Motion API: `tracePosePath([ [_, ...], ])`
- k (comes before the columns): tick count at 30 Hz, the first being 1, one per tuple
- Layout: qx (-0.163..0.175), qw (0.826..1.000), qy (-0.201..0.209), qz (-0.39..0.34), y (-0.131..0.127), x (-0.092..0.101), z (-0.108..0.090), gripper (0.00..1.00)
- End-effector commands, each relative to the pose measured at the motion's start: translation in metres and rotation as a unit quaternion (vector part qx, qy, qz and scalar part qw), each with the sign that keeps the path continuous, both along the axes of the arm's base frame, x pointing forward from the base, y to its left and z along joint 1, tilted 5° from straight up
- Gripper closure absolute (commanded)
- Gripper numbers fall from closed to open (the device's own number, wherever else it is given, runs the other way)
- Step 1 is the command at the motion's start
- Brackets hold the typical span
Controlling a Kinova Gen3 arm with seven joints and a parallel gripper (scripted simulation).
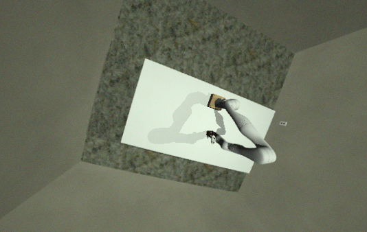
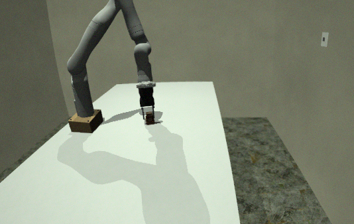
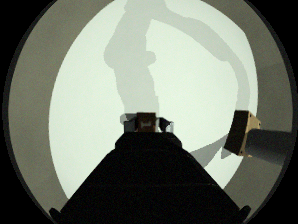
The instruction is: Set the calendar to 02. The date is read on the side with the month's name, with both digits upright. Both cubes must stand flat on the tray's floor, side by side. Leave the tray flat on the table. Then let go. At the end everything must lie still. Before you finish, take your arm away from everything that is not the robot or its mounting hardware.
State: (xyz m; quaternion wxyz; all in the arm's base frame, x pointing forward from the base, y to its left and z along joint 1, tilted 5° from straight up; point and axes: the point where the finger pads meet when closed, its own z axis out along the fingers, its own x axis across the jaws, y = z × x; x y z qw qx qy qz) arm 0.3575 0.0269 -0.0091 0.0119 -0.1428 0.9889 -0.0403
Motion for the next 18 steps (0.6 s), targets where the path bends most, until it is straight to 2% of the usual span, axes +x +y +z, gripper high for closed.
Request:
tracePosePath([
  [1, 0.003, 1.000, -0.007, 0.003, 0.005, 0.004, 0.015, 0.10],
  [3, 0.003, 1.000, -0.007, 0.003, 0.005, 0.004, 0.015, 0.10],
  [12, 0.003, 1.000, -0.007, 0.003, 0.008, 0.001, 0.062, 0.10],
  [18, 0.003, 1.000, -0.007, 0.003, 0.010, 0.001, 0.079, 0.10],
])
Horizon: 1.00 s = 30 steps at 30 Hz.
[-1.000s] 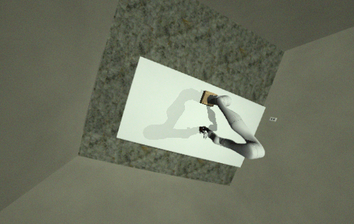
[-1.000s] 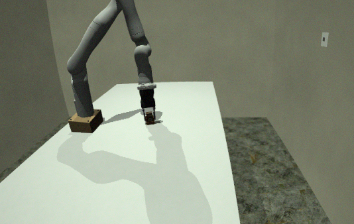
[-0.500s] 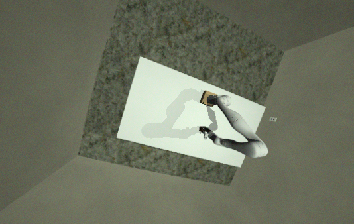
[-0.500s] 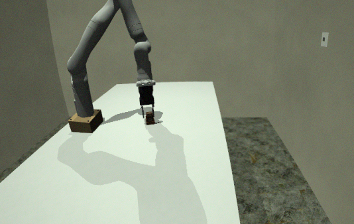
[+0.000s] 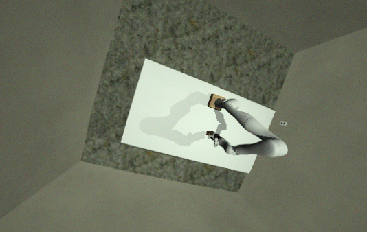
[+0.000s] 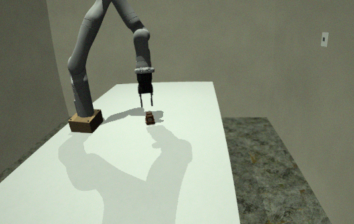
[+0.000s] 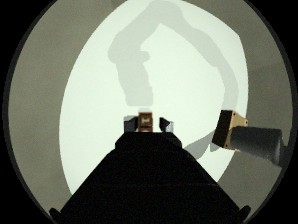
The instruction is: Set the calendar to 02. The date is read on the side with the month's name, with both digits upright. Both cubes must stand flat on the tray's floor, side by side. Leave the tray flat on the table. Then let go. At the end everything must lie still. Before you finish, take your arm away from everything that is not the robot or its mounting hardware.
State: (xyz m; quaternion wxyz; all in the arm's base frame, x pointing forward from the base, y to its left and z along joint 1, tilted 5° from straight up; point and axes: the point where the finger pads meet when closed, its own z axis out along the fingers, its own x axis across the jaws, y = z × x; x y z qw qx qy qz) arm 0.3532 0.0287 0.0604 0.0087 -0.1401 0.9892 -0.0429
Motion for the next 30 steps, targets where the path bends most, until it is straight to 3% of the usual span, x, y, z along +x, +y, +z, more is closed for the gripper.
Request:
tracePosePath([
  [1, 0.006, 1.000, -0.010, 0.006, 0.0077, 0.0050, 0.0098, 0.10],
  [6, 0.006, 1.000, -0.010, 0.006, 0.0079, 0.0049, 0.0115, 0.10],
  [7, 0.006, 1.000, -0.010, 0.006, 0.0079, 0.0049, 0.0115, 0.00],
  [30, 0.006, 1.000, -0.010, 0.006, 0.0080, 0.0048, 0.0129, 0.00],
])
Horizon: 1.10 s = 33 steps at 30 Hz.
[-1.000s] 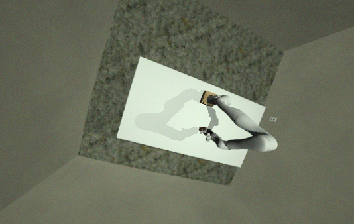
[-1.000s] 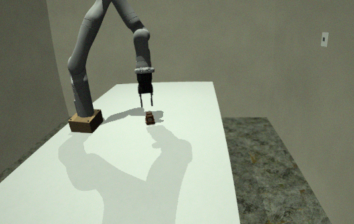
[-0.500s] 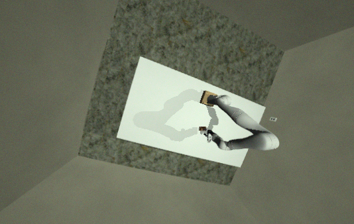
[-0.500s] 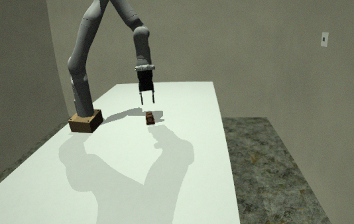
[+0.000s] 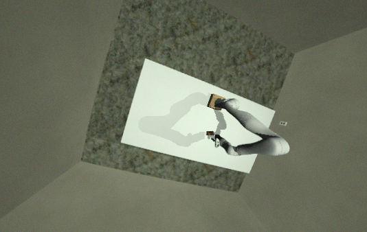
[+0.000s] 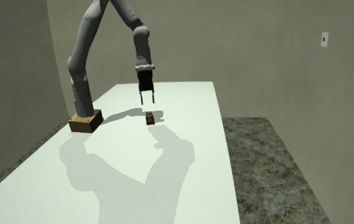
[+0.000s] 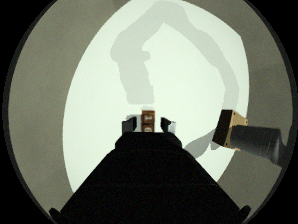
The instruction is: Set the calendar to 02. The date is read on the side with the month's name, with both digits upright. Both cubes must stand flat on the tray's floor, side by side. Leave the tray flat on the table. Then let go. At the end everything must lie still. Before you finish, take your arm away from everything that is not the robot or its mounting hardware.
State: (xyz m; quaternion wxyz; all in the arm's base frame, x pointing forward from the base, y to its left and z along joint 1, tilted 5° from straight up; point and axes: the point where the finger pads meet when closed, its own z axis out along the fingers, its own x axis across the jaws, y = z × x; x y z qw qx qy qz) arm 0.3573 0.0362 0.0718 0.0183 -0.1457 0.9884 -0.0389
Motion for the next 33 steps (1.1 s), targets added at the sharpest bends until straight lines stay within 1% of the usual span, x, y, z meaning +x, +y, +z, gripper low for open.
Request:
tracePosePath([
  [1, 0.001, 1.000, -0.001, 0.000, 0.001, 0.001, 0.003, 0.00],
  [7, 0.001, 1.000, -0.001, 0.000, 0.001, 0.000, 0.012, 0.00],
  [17, 0.001, 1.000, -0.001, 0.000, 0.004, -0.002, 0.053, 0.00],
  [21, 0.001, 1.000, -0.001, 0.000, 0.005, -0.003, 0.066, 0.00],
  [27, 0.001, 1.000, -0.001, 0.000, 0.005, -0.003, 0.071, 0.00],
  [33, 0.001, 1.000, -0.001, 0.000, 0.005, -0.003, 0.072, 0.00],
])
